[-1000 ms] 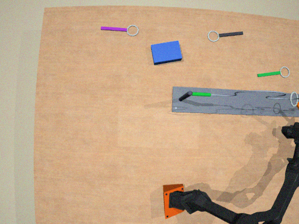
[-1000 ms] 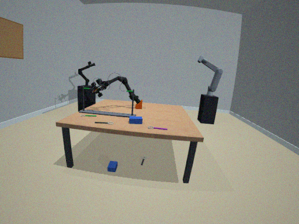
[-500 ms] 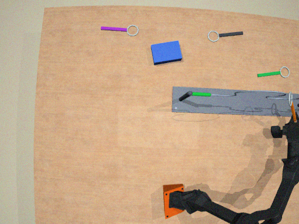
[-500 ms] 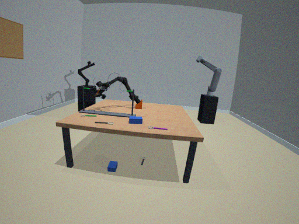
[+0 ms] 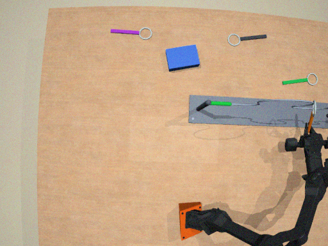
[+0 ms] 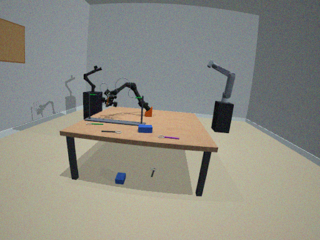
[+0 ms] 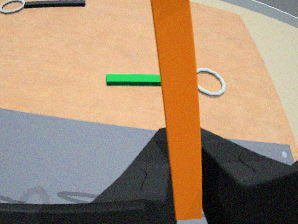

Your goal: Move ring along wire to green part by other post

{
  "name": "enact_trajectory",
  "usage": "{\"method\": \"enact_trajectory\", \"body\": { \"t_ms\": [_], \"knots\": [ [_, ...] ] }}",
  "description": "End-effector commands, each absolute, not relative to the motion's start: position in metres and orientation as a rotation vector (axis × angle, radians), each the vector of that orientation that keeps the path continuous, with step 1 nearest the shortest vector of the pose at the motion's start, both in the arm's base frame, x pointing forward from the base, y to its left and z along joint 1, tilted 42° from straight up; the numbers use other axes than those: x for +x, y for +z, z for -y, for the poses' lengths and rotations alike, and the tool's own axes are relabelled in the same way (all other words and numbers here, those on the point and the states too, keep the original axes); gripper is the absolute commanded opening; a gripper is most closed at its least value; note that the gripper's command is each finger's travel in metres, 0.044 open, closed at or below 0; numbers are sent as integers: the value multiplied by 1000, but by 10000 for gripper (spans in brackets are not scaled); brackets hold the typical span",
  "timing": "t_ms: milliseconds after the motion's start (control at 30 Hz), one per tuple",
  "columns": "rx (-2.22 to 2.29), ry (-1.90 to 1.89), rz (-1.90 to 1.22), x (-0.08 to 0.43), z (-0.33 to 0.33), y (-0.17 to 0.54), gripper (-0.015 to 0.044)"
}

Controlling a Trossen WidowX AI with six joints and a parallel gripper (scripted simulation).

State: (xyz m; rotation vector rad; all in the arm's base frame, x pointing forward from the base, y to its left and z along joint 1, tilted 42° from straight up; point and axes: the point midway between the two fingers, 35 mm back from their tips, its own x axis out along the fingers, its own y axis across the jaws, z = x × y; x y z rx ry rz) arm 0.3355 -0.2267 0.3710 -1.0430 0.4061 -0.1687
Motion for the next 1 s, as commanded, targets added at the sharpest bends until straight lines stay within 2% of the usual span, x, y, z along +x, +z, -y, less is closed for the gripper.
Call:
{"method": "enact_trajectory", "body": {
  "t_ms": [0, 967],
  "knots": [
    [-945, -132, -414, 336, 219, 355, -150],
    [-695, -44, -421, 338, 179, 310, -150]
  ]
}}
